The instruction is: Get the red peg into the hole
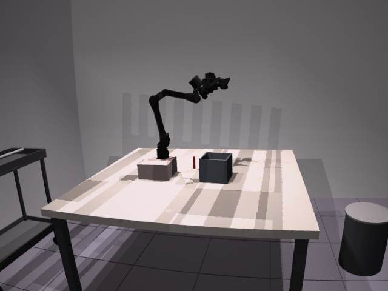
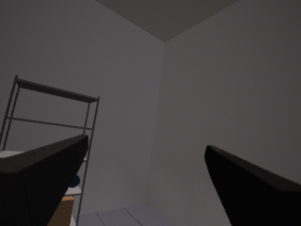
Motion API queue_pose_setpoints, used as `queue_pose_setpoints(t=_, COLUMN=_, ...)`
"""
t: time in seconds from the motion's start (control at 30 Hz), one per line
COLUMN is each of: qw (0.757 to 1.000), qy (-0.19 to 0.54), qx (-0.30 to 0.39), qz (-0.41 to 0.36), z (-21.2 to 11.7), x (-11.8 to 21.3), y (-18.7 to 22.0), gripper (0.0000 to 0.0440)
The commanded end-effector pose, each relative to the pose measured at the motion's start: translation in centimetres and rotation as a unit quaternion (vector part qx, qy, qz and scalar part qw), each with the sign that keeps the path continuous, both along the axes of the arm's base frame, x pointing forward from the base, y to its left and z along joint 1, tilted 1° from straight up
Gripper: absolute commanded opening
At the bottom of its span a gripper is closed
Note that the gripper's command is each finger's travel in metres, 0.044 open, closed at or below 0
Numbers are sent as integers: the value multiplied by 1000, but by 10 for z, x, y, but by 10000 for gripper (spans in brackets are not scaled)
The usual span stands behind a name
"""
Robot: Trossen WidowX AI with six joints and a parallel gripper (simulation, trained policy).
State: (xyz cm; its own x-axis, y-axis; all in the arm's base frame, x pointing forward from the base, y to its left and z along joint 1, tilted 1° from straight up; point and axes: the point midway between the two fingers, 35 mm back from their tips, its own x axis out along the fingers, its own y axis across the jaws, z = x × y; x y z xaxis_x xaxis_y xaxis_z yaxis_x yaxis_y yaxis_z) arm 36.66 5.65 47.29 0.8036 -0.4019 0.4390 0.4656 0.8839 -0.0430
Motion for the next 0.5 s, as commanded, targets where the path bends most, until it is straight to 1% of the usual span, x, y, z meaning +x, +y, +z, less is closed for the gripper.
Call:
queue_pose_setpoints(t=0.0, qw=1000, qy=8, qx=1, qz=3, z=-4, x=4, y=-1, gripper=419)
queue_pose_setpoints(t=0.07, qw=1000, qy=20, qx=13, qz=18, z=-12, x=12, y=-1, gripper=440)
queue_pose_setpoints(t=0.27, qw=992, qy=52, qx=71, qz=85, z=-36, x=30, y=3, gripper=440)
queue_pose_setpoints(t=0.47, qw=977, qy=98, qx=129, qz=138, z=-63, x=40, y=9, gripper=440)
